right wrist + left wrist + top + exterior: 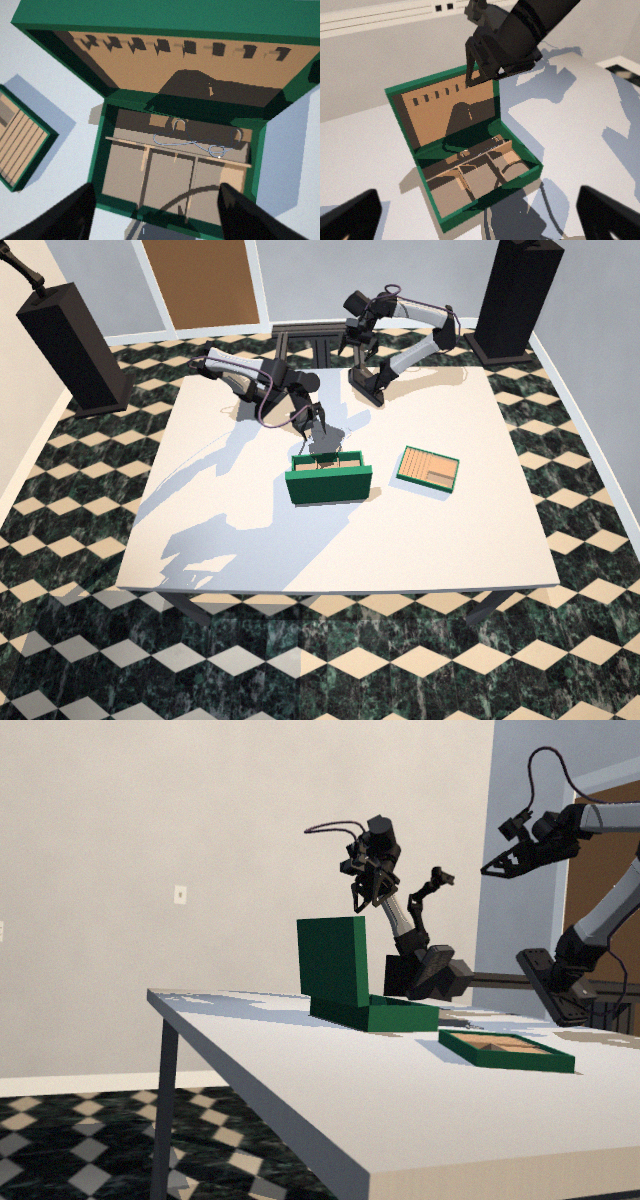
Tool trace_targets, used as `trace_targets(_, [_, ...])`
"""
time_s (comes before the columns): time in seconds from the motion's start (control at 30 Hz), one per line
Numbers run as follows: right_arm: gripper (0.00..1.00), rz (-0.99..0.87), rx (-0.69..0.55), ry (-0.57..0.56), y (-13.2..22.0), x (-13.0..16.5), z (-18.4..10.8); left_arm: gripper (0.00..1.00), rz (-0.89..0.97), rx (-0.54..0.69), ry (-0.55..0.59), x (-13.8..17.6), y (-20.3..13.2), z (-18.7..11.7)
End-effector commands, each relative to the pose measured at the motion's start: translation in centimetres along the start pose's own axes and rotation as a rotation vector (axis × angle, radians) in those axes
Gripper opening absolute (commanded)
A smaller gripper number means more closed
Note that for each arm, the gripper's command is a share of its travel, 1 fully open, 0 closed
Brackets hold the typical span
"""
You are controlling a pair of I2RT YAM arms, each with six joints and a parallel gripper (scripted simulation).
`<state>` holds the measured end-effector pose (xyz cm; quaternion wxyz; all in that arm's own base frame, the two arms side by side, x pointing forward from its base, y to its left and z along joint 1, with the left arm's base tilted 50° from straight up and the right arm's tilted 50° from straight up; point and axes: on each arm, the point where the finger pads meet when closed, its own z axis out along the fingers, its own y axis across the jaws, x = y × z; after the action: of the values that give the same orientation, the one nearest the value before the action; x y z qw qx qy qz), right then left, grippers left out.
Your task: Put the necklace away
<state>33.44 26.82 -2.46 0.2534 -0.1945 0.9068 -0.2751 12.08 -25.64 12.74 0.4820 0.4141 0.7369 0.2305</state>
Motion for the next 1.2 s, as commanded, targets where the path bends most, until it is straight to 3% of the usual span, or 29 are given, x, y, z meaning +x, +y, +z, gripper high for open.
trace_targets(0.0, [0.65, -0.154, 0.026, 0.086, 0.5, 0.7, -1.2, 1.00, -0.016, 0.018, -0.007, -0.9, -0.5, -0.4])
trace_targets(0.43, [0.65, -0.404, 0.029, 0.167, 2.5, -2.2, -2.8, 1.00, -0.016, 0.018, -0.007, -0.9, -0.5, -0.4])
trace_targets(1.17, [0.65, -0.374, 0.020, 0.142, 3.0, -3.1, -3.1, 1.00, -0.016, 0.018, -0.007, -0.9, -0.5, -0.4])
